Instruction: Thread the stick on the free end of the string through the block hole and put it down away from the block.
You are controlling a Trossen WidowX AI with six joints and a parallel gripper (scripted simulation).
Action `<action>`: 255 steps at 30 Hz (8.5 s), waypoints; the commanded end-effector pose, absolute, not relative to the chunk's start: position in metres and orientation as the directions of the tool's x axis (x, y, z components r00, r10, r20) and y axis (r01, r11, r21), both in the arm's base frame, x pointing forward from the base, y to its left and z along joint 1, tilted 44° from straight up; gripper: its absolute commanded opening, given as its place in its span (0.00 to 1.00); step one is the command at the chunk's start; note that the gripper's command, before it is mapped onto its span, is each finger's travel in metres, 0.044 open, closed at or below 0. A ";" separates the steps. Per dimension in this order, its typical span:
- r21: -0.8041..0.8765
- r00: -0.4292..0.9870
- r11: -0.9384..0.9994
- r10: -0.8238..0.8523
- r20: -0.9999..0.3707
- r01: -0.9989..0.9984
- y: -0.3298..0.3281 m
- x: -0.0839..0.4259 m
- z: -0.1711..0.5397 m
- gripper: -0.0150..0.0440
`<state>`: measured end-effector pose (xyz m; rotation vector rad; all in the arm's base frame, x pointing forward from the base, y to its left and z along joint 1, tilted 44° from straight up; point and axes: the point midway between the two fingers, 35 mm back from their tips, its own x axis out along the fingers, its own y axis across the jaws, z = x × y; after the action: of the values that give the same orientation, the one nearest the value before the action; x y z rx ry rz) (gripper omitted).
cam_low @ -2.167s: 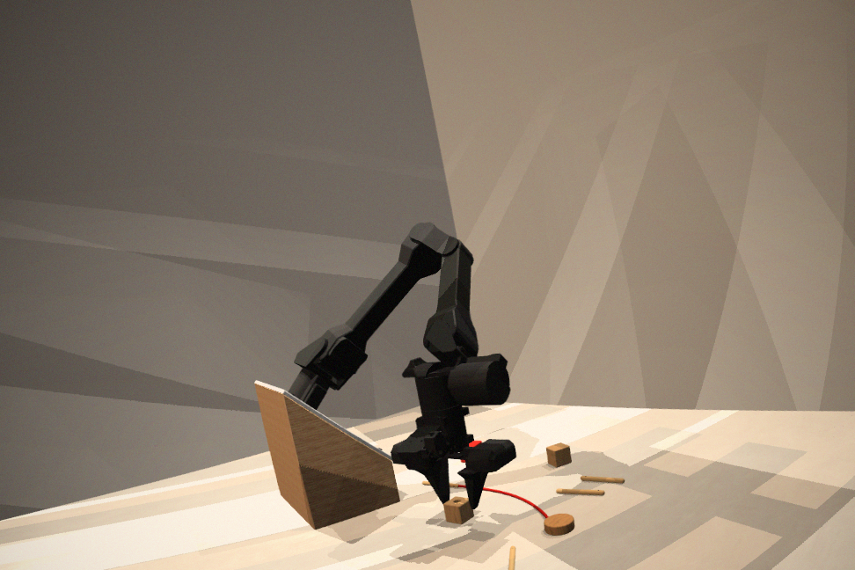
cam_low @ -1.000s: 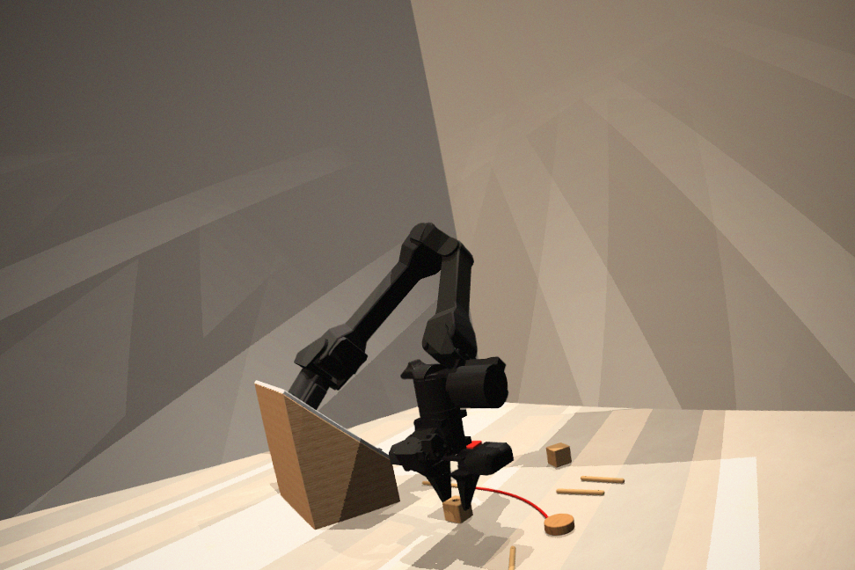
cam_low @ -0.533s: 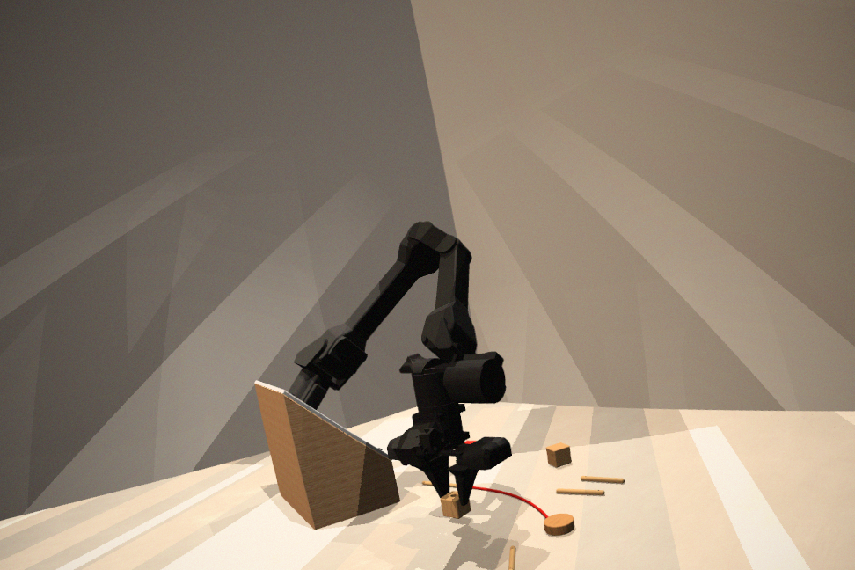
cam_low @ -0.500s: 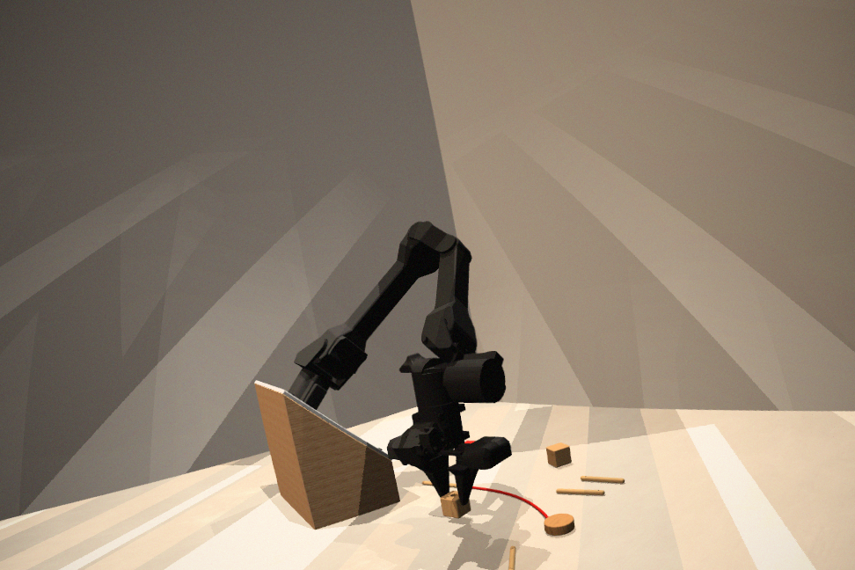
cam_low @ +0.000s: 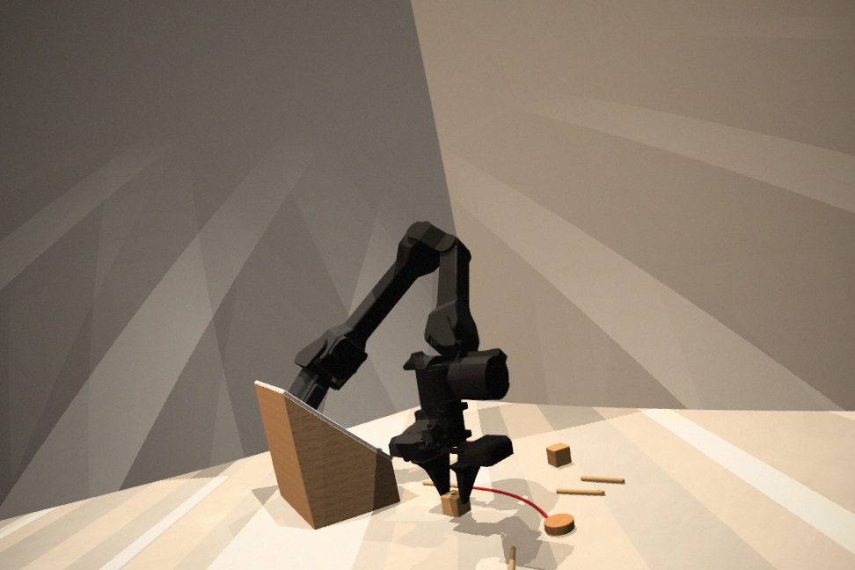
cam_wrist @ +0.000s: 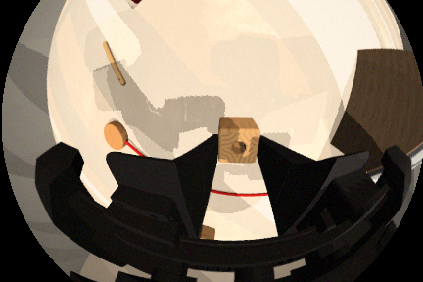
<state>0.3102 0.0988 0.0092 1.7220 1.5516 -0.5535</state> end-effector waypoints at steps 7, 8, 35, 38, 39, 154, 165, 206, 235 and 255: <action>0.244 0.205 0.005 0.527 -0.825 0.970 0.107 0.310 0.016 0.25; 0.242 0.206 0.005 0.509 -0.836 0.970 0.108 0.310 0.017 0.25; 0.242 0.232 0.003 0.269 -0.935 0.970 0.124 0.309 0.022 0.25; 0.245 0.238 0.003 0.234 -0.943 0.969 0.127 0.309 0.023 0.25; 0.245 0.238 0.003 0.232 -0.943 0.969 0.127 0.309 0.023 0.25; 0.022 0.144 0.266 0.589 -0.795 -0.964 0.106 0.298 0.046 1.00; -0.351 0.178 -0.128 0.676 -0.715 -0.927 0.099 0.298 0.048 1.00; -0.357 0.179 -0.135 0.673 -0.717 -0.925 0.099 0.298 0.048 0.66; -0.357 0.179 -0.135 0.673 -0.717 -0.925 0.099 0.298 0.048 0.25; -0.356 0.179 -0.135 0.673 -0.718 -0.925 0.099 0.298 0.048 0.35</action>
<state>0.2982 0.0992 0.0485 -0.9639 0.3388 1.4215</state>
